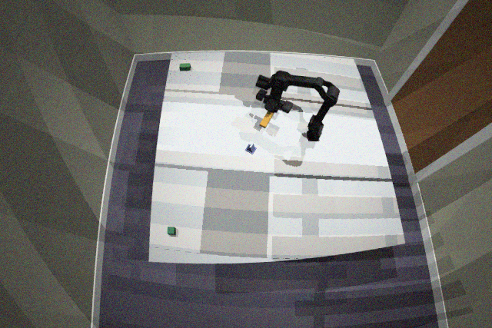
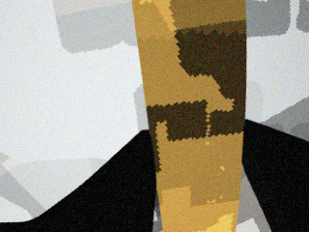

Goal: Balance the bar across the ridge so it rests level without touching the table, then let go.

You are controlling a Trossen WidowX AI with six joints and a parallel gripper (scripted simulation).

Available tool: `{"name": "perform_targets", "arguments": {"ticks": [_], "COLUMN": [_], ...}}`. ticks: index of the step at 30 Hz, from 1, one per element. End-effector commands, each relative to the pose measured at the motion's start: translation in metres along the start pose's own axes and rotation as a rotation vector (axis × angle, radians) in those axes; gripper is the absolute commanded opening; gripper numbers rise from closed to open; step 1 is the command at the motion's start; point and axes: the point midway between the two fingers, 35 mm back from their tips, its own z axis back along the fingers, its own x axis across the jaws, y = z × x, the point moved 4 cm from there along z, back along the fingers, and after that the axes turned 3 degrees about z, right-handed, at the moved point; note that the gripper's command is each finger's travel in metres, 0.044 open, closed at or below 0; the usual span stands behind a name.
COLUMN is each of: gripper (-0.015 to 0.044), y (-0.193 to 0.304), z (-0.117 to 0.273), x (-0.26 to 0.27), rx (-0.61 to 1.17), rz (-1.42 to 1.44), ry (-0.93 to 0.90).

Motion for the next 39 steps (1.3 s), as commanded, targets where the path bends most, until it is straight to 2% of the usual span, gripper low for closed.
{"name": "perform_targets", "arguments": {"ticks": [1, 9, 39], "gripper": [0.0000, 0.0000, 0.0000], "y": [0.000, -0.002, -0.098], "z": [0.012, 0.026, 0.031], "x": [0.000, 0.002, -0.029], "rx": [0.004, 0.005, 0.001], "rz": [0.004, 0.022, 0.816], "ry": [0.008, 0.008, 0.011]}}
